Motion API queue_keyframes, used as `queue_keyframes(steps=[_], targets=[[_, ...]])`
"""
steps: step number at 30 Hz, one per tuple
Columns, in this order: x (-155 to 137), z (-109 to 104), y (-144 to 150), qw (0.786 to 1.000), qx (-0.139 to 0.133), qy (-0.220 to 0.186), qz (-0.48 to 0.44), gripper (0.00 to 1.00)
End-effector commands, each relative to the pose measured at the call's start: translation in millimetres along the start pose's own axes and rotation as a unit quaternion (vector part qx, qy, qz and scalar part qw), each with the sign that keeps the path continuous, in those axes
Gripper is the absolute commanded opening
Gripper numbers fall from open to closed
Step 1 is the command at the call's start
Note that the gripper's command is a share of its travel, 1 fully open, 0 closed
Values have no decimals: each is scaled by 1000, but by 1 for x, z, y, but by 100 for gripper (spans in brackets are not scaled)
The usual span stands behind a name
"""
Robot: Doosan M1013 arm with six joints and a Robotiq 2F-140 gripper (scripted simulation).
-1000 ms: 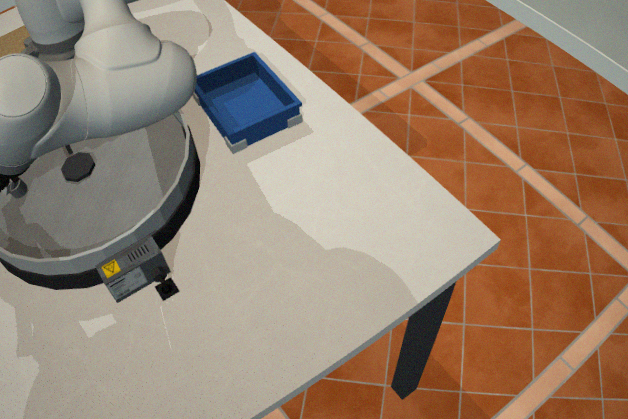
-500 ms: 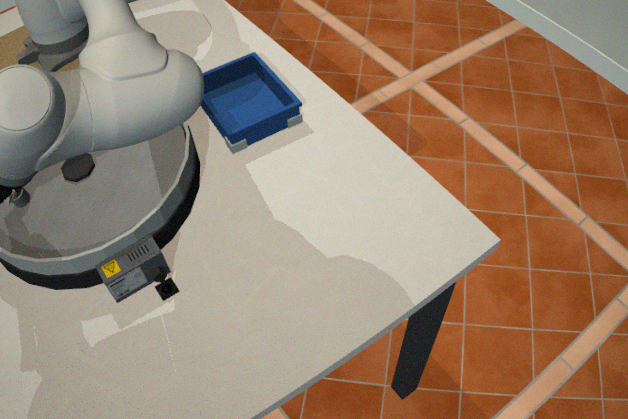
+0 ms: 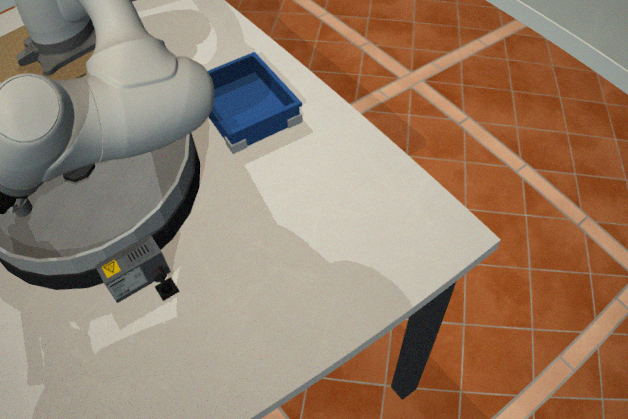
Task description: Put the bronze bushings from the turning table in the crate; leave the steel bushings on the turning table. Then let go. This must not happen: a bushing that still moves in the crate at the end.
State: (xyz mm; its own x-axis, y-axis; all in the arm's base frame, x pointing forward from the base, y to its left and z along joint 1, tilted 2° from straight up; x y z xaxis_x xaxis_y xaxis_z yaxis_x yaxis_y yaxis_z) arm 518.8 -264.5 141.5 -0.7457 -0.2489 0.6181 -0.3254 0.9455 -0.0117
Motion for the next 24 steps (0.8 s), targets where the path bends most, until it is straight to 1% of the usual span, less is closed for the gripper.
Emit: queue_keyframes(steps=[1,9,11,13,17,20,21,24], targets=[[0,0,0,1000,0,0,0,6],[0,0,0,1000,0,0,0,6],[5,-6,0,1000,0,0,0,6],[5,-6,0,1000,0,0,0,6],[22,-26,0,1000,0,0,0,6],[24,-28,0,1000,0,0,0,6],[24,-28,0,1000,0,0,0,32],[26,-27,1,1000,-3,-7,8,32]])
Point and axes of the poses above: the point where the finger pads meet when closed, its own z axis out along the fingers, its own y axis across the jaws, x = y × z, the point moved 4 cm from there along -z, back along the fingers, and after that the axes turned 1 degree about -z, right-handed, at the moved point
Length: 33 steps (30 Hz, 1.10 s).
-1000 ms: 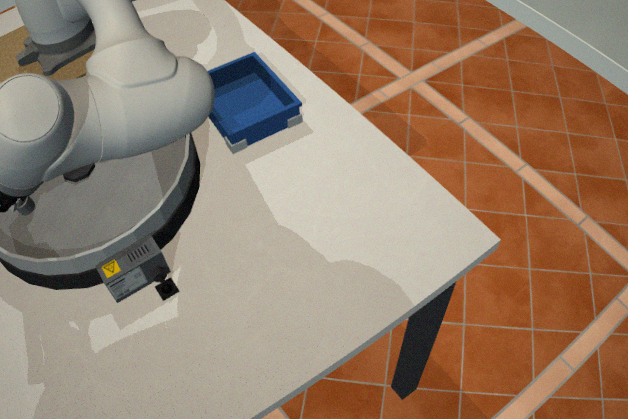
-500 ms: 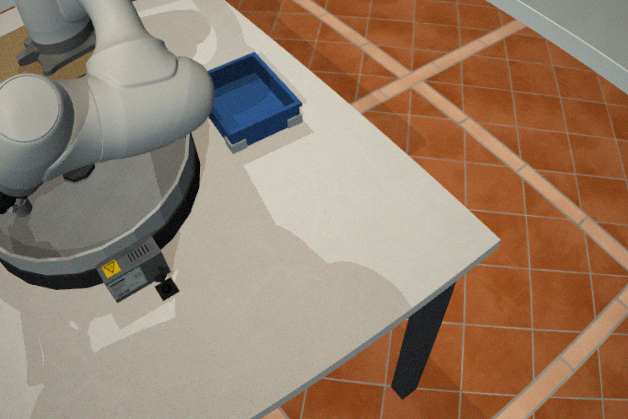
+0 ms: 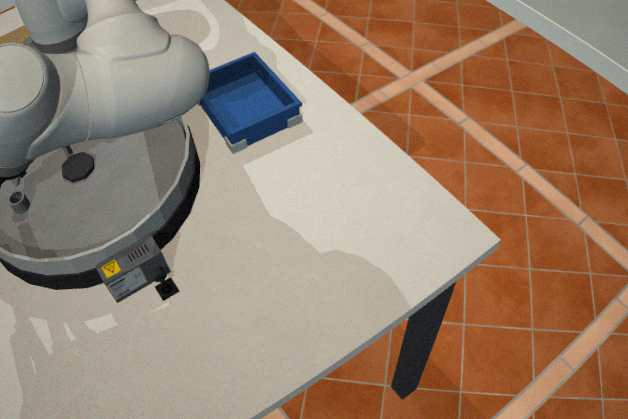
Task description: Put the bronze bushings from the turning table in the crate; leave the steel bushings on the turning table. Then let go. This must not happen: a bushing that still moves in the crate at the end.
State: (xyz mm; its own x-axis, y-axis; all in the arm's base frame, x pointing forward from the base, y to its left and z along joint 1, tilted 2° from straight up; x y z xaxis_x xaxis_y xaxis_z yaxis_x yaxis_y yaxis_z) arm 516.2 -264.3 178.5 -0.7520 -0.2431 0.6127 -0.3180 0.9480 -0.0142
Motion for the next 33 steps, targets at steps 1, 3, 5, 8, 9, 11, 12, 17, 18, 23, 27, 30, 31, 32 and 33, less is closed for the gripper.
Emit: queue_keyframes(steps=[1,3,5,8,9,11,12,17,18,23,27,30,31,32,33], targets=[[3,2,1,1000,-4,-10,12,32],[8,5,4,999,-13,-29,34,32],[11,7,6,998,-18,-42,50,32],[20,12,11,993,-31,-73,85,32],[25,15,13,989,-38,-91,106,32],[35,22,18,980,-52,-126,145,32],[39,25,21,975,-58,-141,162,32],[60,40,33,941,-89,-216,247,32],[64,43,36,932,-94,-230,263,32],[76,53,44,904,-111,-271,310,32],[85,61,51,878,-124,-305,348,32],[88,62,52,871,-127,-313,357,32],[88,63,53,871,-128,-313,357,32],[88,63,53,871,-128,-313,358,32],[88,63,53,871,-128,-313,357,32]])
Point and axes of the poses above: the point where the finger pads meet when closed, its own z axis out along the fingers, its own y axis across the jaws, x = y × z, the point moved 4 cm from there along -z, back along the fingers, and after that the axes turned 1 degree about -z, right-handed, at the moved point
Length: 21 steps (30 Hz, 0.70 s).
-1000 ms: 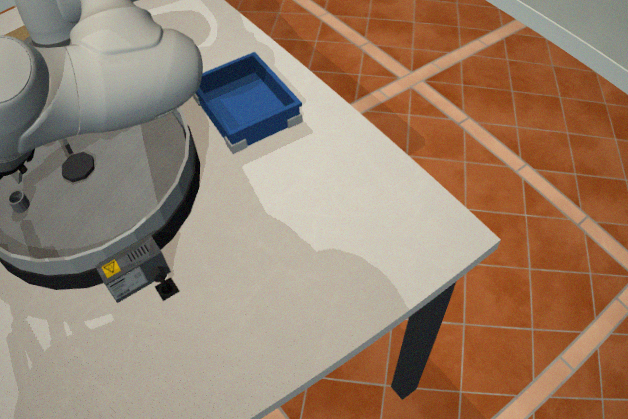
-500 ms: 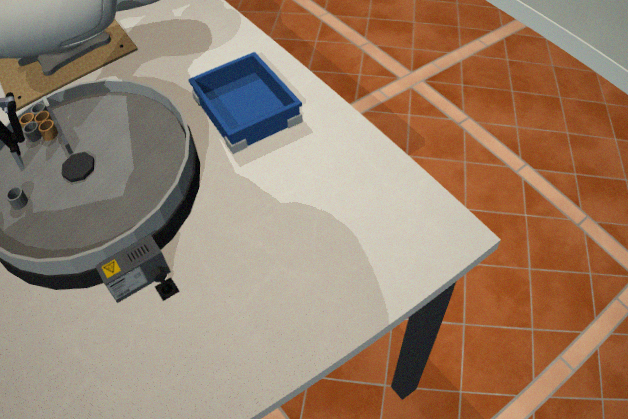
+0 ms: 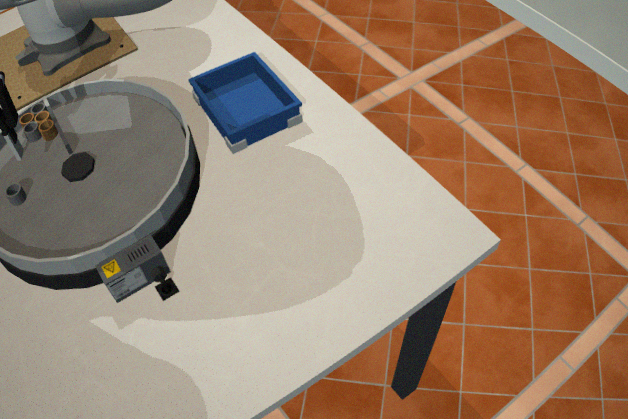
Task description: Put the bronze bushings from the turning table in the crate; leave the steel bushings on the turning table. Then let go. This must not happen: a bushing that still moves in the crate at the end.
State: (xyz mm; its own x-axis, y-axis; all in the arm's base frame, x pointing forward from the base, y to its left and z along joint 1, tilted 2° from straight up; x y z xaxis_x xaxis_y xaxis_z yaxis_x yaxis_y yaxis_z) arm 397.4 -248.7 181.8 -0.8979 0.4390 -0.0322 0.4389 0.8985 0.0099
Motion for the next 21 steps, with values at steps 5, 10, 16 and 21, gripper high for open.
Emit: queue_keyframes(steps=[5,10,16,21], targets=[[1,34,-1,1000,-2,0,-1,32],[1,49,-1,1000,-2,0,-1,32],[1,49,-1,1000,-2,0,-1,32],[1,49,-1,1000,-2,0,-1,32]])
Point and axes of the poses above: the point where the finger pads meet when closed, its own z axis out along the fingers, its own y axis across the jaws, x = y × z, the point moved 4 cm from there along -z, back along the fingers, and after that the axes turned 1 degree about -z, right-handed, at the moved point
